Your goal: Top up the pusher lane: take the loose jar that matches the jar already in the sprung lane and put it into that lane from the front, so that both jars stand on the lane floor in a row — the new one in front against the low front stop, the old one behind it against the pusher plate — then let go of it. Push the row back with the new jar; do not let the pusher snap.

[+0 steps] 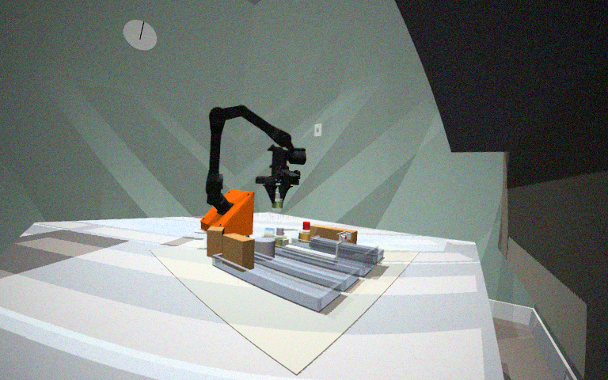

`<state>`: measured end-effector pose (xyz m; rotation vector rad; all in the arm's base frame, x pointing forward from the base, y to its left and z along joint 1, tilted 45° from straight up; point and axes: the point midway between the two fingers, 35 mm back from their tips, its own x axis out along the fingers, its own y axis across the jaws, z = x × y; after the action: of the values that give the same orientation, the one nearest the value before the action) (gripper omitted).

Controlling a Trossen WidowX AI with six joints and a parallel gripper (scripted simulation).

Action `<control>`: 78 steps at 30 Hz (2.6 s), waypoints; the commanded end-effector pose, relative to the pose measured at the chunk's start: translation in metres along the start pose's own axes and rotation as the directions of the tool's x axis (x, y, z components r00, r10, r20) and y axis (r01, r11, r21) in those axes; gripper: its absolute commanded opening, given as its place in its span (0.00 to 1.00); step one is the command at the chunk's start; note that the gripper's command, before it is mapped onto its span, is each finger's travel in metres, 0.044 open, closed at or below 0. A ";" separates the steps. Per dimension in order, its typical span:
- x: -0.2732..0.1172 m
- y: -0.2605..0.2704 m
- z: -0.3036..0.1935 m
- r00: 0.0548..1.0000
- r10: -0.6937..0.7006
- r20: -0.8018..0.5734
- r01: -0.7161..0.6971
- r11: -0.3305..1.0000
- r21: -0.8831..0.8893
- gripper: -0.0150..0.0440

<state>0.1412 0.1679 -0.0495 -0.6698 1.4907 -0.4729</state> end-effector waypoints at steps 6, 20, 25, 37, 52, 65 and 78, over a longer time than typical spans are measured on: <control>0.003 -0.028 0.038 1.000 0.027 0.014 -0.026 0.999 -0.020 0.25; 0.020 -0.085 0.089 1.000 0.014 0.025 -0.013 0.999 -0.049 0.25; 0.028 -0.109 0.103 1.000 -0.002 0.024 0.003 0.998 -0.057 0.25; 0.043 -0.154 0.120 0.999 -0.039 0.014 0.040 0.997 -0.070 0.25; 0.067 -0.155 0.121 0.999 -0.040 0.015 0.041 0.997 -0.069 0.25; 0.067 -0.155 0.127 0.999 -0.040 0.015 0.041 0.997 -0.069 0.25; 0.067 -0.155 0.133 0.999 -0.040 0.015 0.041 0.997 -0.069 0.25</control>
<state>0.2884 0.0229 -0.0025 -0.7545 1.4969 -0.4515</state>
